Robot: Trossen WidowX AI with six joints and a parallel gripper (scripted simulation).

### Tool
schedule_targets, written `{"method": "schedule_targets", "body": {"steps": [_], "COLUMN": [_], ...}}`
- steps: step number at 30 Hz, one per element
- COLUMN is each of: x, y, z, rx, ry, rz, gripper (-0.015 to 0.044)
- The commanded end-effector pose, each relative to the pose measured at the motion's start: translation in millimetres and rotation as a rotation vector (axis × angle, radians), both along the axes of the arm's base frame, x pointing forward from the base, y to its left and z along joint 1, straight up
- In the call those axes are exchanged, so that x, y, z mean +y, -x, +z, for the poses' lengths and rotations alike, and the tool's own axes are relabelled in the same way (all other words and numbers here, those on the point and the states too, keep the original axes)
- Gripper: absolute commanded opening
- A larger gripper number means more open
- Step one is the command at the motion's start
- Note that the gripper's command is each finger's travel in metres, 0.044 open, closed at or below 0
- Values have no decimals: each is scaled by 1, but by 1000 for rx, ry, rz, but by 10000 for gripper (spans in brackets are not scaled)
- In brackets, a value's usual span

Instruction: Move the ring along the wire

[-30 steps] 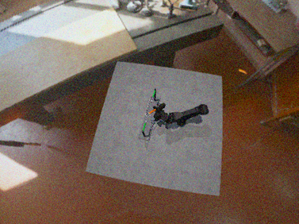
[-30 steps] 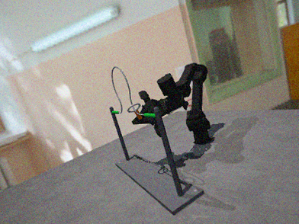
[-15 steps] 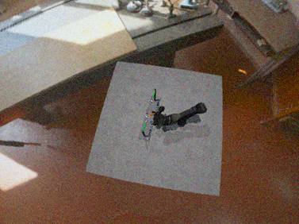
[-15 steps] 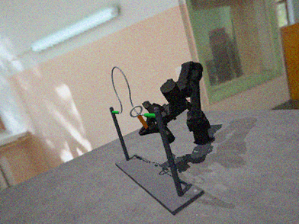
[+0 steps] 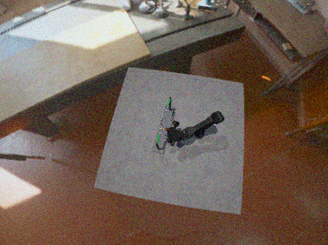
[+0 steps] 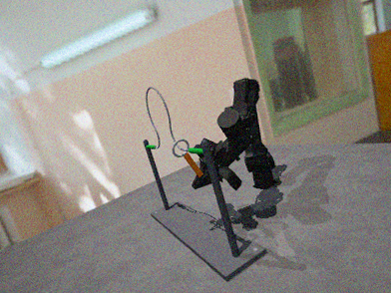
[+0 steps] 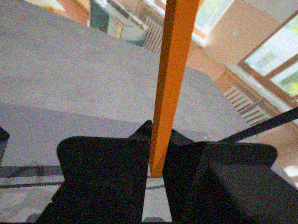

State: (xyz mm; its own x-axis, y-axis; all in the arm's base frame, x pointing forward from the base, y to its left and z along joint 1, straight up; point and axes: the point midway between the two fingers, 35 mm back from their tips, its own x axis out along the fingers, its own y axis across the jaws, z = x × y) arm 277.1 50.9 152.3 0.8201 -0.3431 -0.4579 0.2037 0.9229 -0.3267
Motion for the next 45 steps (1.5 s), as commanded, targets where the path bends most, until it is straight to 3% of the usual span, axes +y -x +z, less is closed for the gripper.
{"method": "schedule_targets", "body": {"steps": [1, 19, 45], "x": [15, 54, 84], "y": [-2, -6, -9], "z": [-5, -8, -7], "rx": [-1, -25, -38], "ry": [-87, -281, -305], "rz": [2, 7, 8], "gripper": [-150, -150, -150]}}
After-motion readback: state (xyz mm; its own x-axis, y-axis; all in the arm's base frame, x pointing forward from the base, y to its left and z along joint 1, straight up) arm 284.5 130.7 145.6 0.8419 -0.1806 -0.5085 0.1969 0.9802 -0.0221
